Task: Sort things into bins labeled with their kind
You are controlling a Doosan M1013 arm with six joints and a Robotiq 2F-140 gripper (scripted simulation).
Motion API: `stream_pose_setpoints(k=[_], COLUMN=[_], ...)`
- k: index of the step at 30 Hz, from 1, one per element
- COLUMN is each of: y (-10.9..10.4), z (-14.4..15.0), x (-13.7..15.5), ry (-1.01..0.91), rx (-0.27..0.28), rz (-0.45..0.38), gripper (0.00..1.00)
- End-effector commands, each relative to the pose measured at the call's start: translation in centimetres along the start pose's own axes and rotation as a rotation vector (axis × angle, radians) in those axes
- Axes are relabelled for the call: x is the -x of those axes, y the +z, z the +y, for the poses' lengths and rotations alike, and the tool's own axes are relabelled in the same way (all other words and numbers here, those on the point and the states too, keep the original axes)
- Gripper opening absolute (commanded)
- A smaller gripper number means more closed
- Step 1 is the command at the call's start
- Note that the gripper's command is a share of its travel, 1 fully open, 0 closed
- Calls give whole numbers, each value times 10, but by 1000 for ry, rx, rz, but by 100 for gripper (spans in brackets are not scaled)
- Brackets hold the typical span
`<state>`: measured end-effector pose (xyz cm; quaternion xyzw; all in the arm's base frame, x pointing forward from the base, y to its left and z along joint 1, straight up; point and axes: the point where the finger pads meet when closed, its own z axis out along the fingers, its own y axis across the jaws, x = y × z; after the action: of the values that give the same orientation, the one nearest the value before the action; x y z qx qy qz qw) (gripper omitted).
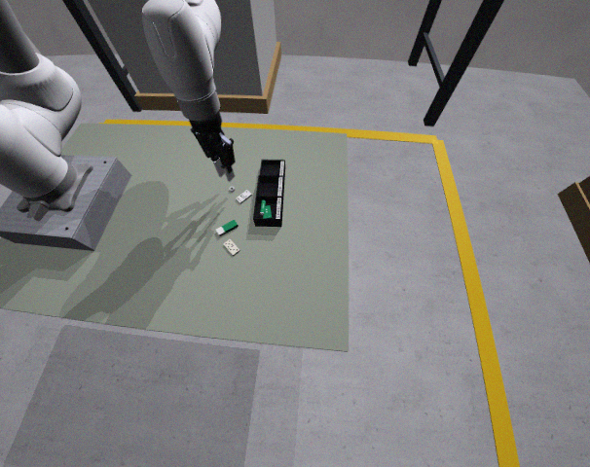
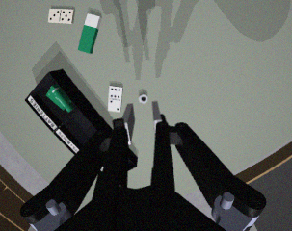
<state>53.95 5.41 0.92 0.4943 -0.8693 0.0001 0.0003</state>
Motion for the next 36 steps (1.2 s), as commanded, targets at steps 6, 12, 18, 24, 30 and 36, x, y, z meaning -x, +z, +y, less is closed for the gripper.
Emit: stream_pose_setpoints(k=[6, 12, 18, 24, 30, 36], y=[0, 0, 0, 0, 8, 24], z=[-1, -1, -1, -1, -1, -1], x=[0, 0, 0, 0, 0, 0], ry=[0, 0, 0, 0, 0, 0], rx=[0, 0, 0, 0, 0, 0], rz=[0, 0, 0, 0, 0, 0], gripper=[19, 19, 19, 19, 19, 19])
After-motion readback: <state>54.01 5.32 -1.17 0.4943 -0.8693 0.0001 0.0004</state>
